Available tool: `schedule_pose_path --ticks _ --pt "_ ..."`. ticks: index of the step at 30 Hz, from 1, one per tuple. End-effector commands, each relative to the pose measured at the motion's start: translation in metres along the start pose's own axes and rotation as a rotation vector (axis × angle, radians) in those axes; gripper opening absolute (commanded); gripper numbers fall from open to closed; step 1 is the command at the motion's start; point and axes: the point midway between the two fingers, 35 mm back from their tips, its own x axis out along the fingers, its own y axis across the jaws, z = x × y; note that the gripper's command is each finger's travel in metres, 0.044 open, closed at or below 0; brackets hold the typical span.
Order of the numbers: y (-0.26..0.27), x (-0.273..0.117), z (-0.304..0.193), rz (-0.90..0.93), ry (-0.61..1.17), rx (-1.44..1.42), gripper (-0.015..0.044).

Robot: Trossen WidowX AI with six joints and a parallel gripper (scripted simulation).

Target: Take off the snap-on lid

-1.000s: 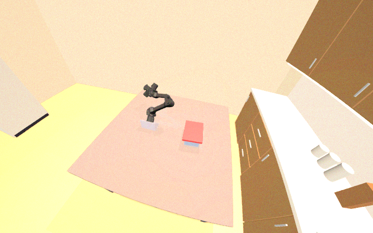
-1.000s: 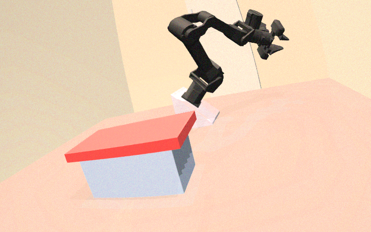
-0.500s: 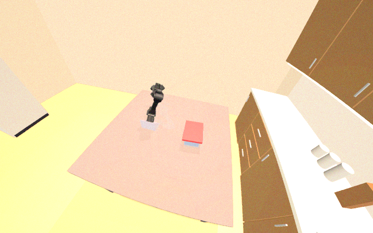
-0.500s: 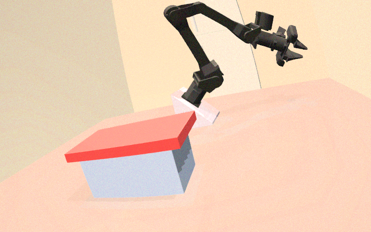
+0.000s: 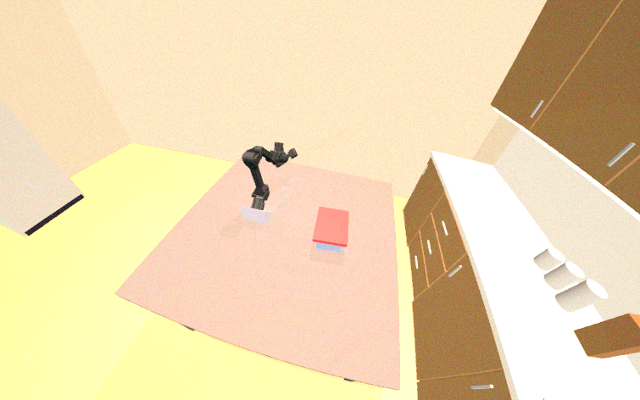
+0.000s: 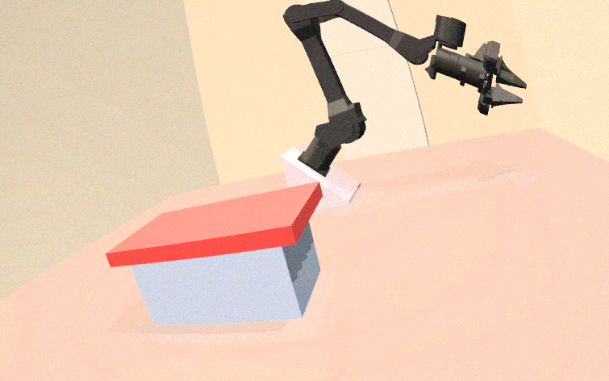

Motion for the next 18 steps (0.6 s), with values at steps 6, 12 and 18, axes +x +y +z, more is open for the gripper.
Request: schedule_pose_path --ticks 6,12,18 --pt "-0.049 0.014 -0.038 -0.122 0.131 0.169 0.0235" --pt "-0.089 0.015 -0.078 -0.221 0.237 0.302 0.0235" --pt "-0.125 0.0 -0.127 -0.324 0.349 0.421 0.0235"
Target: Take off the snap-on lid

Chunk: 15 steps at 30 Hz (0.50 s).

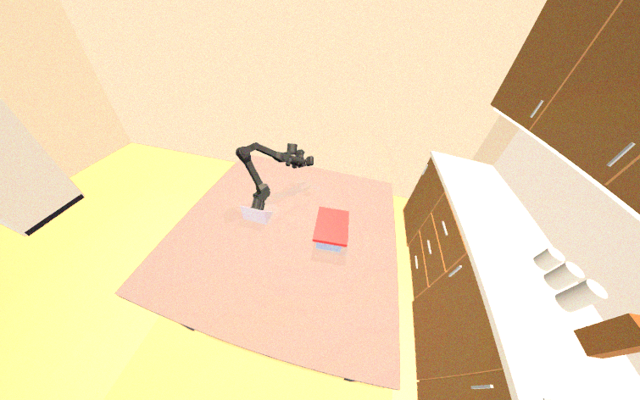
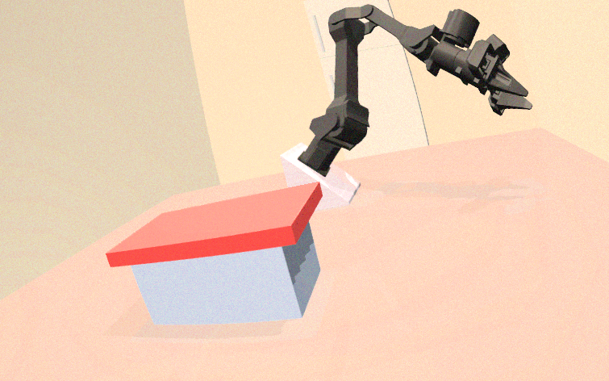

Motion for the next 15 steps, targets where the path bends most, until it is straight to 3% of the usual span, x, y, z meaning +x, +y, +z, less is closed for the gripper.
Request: schedule_pose_path --ticks 1,7,15 --pt "-0.036 0.006 -0.025 -0.068 0.084 0.112 0.0235" --pt "-0.088 0.004 -0.062 -0.237 0.185 0.189 0.0235" --pt "-0.13 -0.009 -0.108 -0.331 0.293 0.419 0.0235"
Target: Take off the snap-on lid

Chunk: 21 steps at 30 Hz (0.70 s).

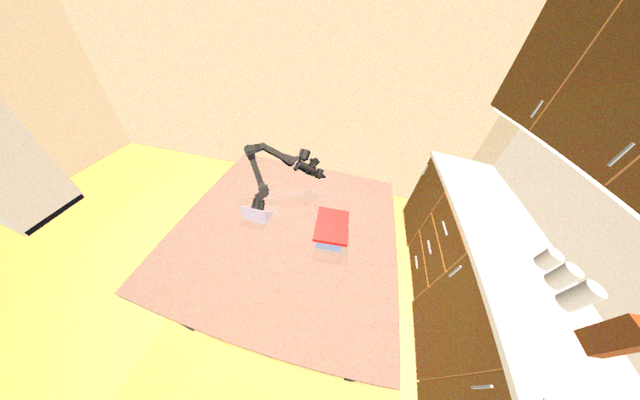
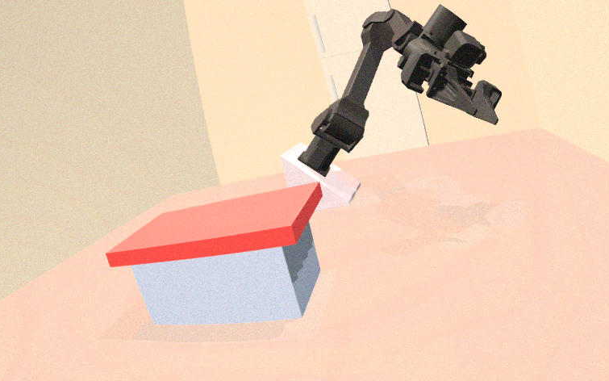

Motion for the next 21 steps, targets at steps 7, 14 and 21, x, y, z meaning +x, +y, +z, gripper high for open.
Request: schedule_pose_path --ticks 7,14,21 --pt "-0.112 -0.007 -0.066 -0.197 0.195 0.513 0.0235" --pt "-0.178 -0.04 -0.114 -0.329 0.239 1.026 0.0235" --pt "-0.227 -0.09 -0.157 -0.425 0.175 1.592 0.0235"
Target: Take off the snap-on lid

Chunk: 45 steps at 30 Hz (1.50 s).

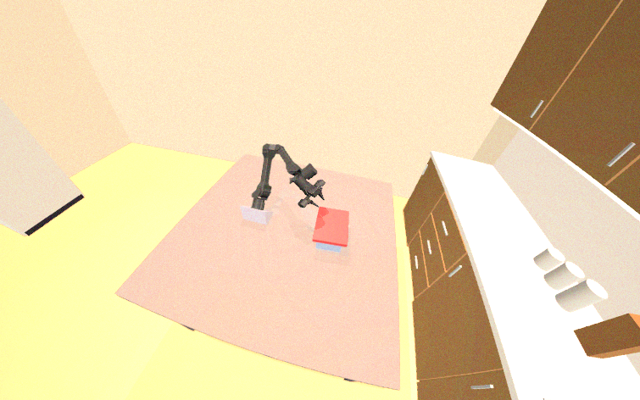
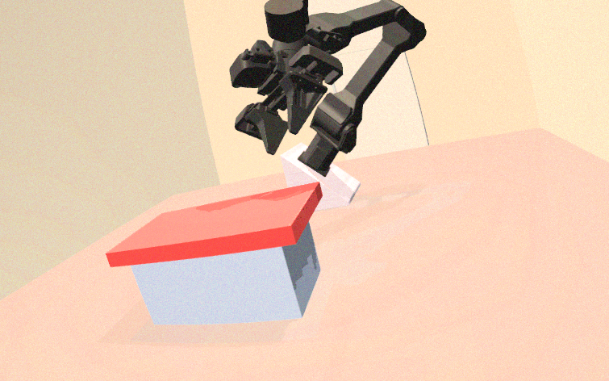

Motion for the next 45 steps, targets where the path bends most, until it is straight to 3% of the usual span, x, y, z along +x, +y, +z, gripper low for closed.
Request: schedule_pose_path --ticks 1,7,21,27,45 --pt "-0.032 -0.014 0.018 0.011 0.017 0.316 0.0235" --pt "-0.084 -0.049 0.044 0.09 0.027 0.876 0.0235" --pt "-0.087 -0.049 0.044 0.094 0.027 0.892 0.0235" --pt "-0.107 -0.015 0.015 0.095 0.027 0.892 0.0235" --pt "-0.107 0.006 0.016 0.086 0.027 0.889 0.0235"
